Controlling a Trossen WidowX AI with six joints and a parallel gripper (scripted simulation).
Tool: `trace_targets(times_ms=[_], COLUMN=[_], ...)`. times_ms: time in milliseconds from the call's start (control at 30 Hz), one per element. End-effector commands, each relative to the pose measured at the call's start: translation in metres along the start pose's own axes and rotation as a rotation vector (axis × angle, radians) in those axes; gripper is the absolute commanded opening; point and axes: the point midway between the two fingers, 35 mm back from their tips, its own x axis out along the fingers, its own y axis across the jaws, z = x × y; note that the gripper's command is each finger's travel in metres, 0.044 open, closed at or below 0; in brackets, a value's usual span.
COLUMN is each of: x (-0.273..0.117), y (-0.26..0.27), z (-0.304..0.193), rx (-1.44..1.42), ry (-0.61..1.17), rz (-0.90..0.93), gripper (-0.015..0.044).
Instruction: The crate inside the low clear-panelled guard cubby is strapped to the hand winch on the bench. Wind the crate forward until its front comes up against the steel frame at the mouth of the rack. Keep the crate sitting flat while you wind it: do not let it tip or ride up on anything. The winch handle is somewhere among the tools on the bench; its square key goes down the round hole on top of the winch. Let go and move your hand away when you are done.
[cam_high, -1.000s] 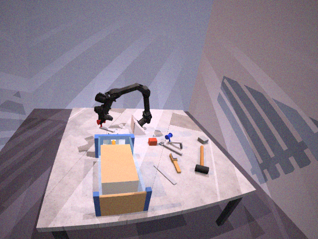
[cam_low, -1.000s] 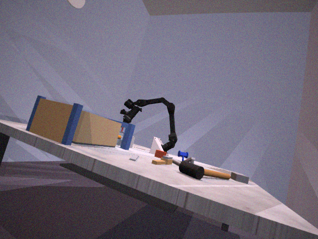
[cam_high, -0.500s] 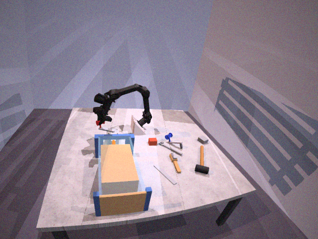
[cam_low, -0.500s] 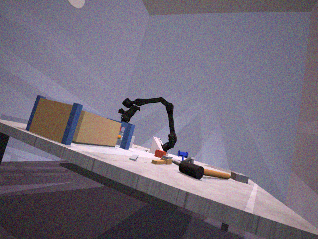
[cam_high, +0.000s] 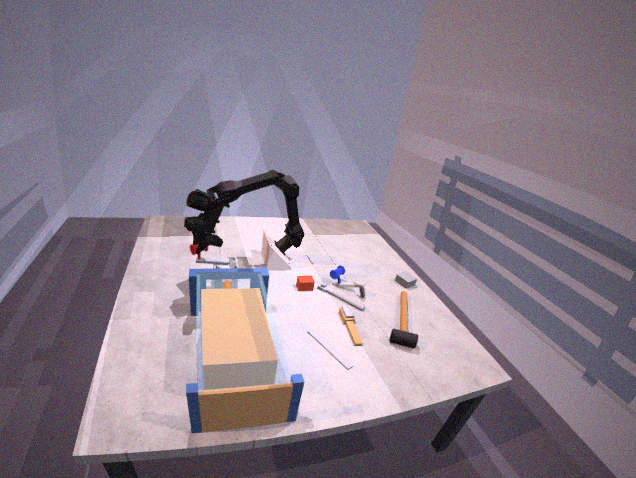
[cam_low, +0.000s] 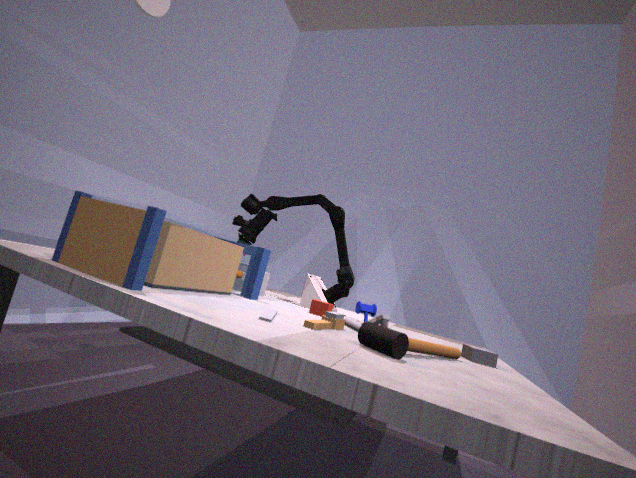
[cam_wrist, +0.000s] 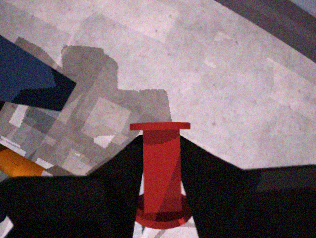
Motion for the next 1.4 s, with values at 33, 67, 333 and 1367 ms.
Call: trace_targets(times_ms=[33, 67, 333, 1367], x=[0.006, 0.006, 0.008, 0.009], y=[0.016, 0.018, 0.028, 0.071], z=[0.004, 0.005, 0.009, 0.012], rx=[-0.009, -0.009, -0.01, -0.01], ry=[0.0, 0.0, 0.0, 0.001], rz=[0.027, 0.027, 0.028, 0.031], gripper=[0.0, 0.0, 0.0, 0.0])
